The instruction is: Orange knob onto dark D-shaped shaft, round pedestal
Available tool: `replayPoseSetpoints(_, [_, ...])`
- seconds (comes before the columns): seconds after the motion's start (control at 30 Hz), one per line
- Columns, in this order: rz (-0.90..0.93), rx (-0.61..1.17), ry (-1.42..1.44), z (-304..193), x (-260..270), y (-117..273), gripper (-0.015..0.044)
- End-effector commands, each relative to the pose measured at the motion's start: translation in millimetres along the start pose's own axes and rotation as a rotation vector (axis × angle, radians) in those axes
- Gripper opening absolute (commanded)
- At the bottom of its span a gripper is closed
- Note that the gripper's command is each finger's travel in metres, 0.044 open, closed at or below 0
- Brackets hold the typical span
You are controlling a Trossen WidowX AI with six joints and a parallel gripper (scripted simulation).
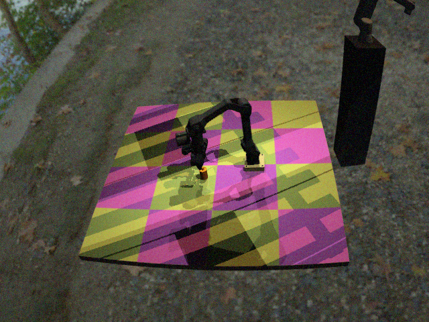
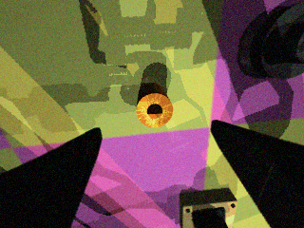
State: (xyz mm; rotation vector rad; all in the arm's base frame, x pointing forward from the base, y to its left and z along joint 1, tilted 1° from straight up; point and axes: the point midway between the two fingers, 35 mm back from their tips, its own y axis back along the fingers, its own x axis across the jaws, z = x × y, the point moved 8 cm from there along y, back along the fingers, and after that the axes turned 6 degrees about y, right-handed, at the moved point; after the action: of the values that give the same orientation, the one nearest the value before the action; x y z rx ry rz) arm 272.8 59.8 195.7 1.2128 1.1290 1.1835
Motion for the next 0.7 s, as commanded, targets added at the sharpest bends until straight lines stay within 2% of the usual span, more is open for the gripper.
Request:
replayPoseSetpoints(0.0, [0.002,0.005,-0.002,-1.4,0.9,-11.1,0.044])
replayPoseSetpoints(0.67, [0.002,0.005,-0.002,-1.1,-1.1,-44.9,0.044])
